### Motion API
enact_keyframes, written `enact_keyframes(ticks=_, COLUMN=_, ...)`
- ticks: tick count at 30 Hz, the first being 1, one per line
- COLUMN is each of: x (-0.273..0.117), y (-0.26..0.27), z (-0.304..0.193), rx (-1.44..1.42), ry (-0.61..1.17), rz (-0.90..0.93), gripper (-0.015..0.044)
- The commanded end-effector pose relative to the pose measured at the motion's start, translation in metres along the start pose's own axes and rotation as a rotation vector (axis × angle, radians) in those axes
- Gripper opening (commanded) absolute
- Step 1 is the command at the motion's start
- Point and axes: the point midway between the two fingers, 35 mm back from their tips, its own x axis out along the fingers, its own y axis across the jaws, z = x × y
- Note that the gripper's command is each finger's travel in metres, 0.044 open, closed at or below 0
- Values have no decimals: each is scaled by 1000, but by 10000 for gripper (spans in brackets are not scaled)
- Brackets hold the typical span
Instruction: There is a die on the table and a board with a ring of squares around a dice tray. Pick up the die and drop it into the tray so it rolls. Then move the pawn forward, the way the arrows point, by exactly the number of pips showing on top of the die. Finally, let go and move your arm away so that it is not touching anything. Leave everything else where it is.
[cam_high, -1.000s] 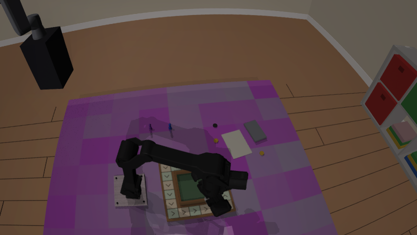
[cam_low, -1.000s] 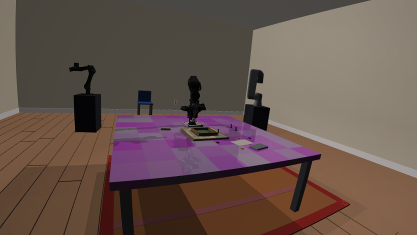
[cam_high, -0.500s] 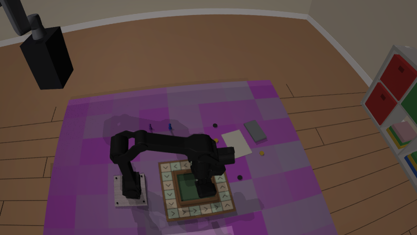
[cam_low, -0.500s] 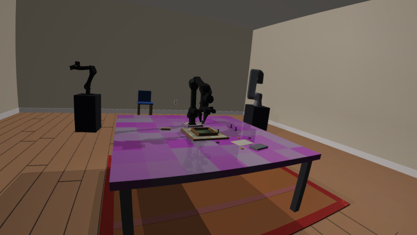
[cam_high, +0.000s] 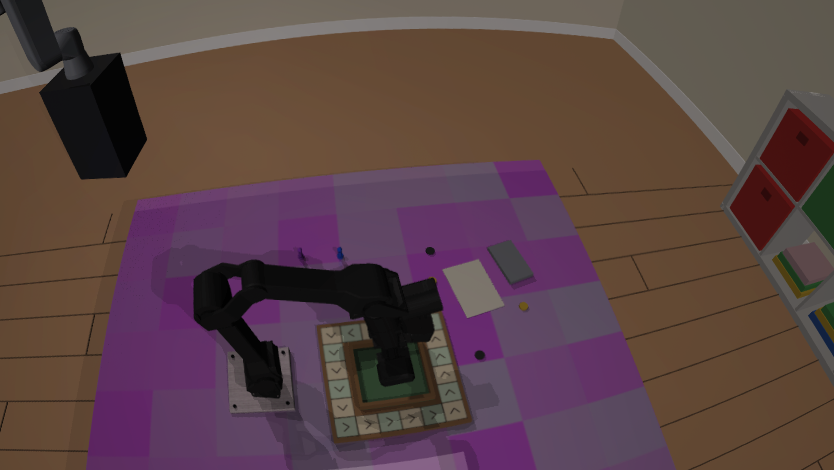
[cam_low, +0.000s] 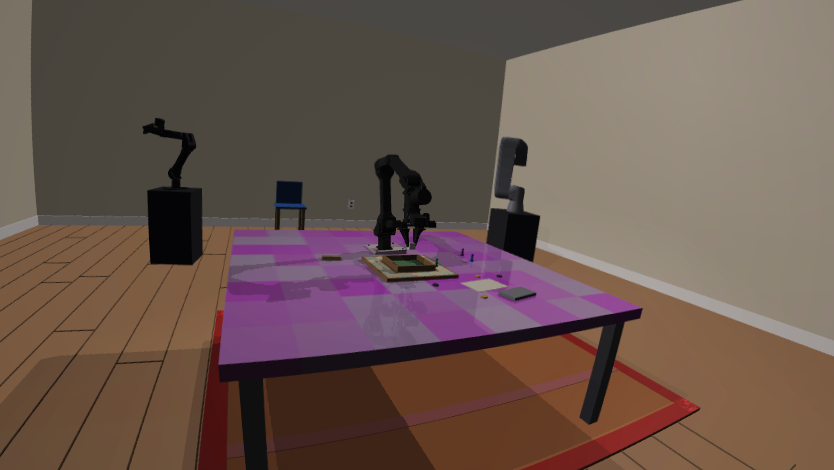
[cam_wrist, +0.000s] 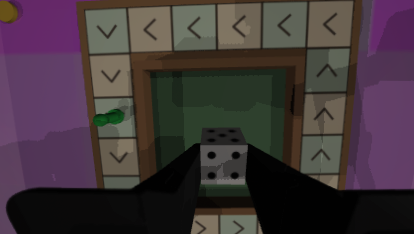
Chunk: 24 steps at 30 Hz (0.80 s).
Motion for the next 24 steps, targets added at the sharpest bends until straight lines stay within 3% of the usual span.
enact_keyframes(ticks=1, x=2, y=-1, z=-1, rx=-4, ry=-107, rz=-4, gripper=0)
enact_keyframes(ticks=17, x=3, y=1, z=4, rx=-4, ry=-645, rz=-9, gripper=0)
enact_keyframes(ticks=24, x=-22, y=0, z=-12, rx=-3, ry=-666, rz=-9, gripper=0)
